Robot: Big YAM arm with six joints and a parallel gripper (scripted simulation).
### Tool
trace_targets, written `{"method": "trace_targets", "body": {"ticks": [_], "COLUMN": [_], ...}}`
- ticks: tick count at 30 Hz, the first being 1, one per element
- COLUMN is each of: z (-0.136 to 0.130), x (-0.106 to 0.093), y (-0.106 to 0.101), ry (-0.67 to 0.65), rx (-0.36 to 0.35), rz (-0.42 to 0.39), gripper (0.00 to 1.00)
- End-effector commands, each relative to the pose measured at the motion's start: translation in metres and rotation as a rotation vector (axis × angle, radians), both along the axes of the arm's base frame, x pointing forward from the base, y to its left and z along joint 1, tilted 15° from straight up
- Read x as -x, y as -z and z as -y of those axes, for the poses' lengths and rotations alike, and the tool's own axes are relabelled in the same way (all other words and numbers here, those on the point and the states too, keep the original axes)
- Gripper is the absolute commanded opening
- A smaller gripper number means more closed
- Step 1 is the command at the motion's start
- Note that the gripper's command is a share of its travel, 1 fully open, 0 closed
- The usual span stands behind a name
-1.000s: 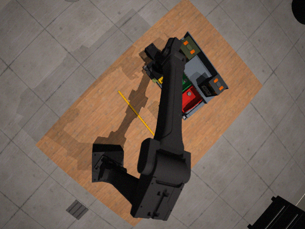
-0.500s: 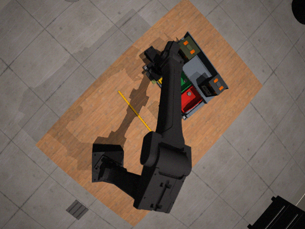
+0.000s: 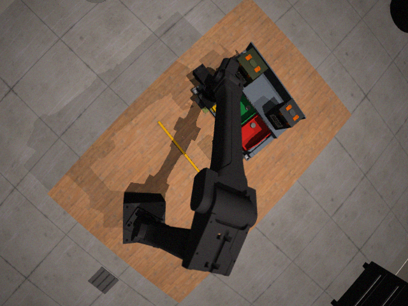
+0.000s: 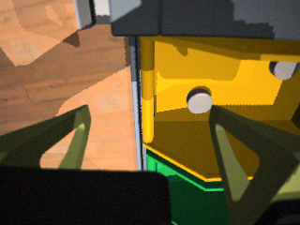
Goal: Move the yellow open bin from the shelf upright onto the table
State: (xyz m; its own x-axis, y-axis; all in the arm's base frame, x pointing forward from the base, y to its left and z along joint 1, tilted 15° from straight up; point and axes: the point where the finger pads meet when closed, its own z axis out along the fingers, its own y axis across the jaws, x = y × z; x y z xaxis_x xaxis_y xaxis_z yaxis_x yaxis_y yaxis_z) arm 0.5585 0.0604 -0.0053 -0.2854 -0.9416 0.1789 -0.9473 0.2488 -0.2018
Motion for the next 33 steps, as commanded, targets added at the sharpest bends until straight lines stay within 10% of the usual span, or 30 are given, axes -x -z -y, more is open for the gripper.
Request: {"method": "trace_targets", "body": {"ticks": [1,33], "z": [0.006,0.006], "x": [0.0,-0.002], "y": [0.013,0.013], "ry": [-0.007,-0.008], "rx": [-0.001,-0.003], "rz": [-0.01,-0.002], "gripper": [0.9,0.9]}}
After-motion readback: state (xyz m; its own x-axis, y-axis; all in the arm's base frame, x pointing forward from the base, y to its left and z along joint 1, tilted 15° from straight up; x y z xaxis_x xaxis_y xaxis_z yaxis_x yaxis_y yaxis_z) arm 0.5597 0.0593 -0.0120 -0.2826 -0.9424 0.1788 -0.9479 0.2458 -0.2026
